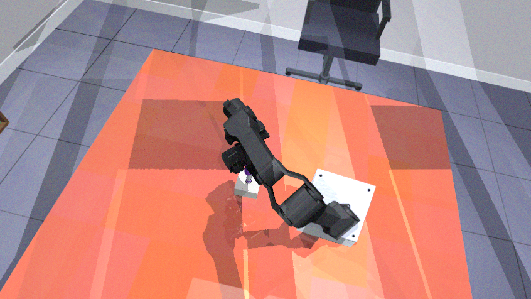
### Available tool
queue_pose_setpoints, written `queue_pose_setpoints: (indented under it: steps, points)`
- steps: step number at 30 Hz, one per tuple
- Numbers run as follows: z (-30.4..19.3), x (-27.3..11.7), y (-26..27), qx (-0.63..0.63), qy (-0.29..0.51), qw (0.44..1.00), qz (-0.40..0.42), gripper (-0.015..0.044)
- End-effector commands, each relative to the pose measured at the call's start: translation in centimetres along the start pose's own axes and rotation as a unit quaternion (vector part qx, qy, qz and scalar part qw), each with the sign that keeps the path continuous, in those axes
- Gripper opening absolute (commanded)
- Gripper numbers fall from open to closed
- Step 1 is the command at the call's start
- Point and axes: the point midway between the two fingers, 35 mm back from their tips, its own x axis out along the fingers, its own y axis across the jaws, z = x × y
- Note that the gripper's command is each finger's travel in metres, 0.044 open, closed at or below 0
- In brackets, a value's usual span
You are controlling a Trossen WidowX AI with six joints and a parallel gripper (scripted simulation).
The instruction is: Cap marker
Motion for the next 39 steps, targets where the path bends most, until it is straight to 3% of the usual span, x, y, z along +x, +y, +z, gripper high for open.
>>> queue_pose_setpoints:
  steps: [1, 39]
  points:
    - [-0.9, -0.6, -0.5, -0.004, 0.001, 1.000, -0.002, 0.0000]
    - [-0.9, 4.6, -0.6, -0.004, 0.000, 1.000, -0.002, 0.0000]
